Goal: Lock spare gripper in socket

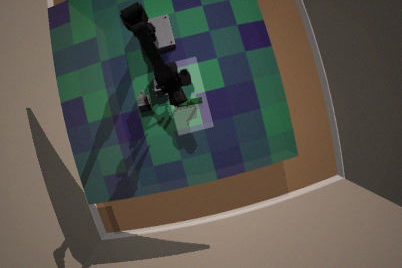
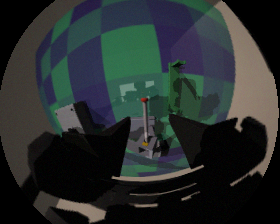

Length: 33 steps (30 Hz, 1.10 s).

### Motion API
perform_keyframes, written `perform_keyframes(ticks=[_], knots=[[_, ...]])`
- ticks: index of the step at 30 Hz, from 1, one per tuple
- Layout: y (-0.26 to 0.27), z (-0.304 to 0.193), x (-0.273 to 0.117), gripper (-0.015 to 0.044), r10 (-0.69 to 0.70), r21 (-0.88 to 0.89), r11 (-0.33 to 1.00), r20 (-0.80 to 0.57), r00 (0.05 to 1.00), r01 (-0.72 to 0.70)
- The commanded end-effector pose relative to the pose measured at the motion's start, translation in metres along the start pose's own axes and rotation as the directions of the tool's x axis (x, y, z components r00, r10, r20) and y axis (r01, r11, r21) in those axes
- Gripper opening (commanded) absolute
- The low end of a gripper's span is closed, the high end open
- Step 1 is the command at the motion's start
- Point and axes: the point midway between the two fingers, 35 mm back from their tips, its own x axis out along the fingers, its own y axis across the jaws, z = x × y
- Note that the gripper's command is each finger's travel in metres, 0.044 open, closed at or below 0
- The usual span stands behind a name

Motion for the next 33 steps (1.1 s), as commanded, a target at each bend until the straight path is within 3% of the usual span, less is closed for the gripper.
perform_keyframes(ticks=[1,33], knots=[[0.002,-0.001,0.009,0.0300,0.008,0.005,1.000,-0.006,1.000,-0.008],[0.005,0.000,0.057,0.0300,0.009,0.005,1.000,-0.006,1.000,-0.009]])
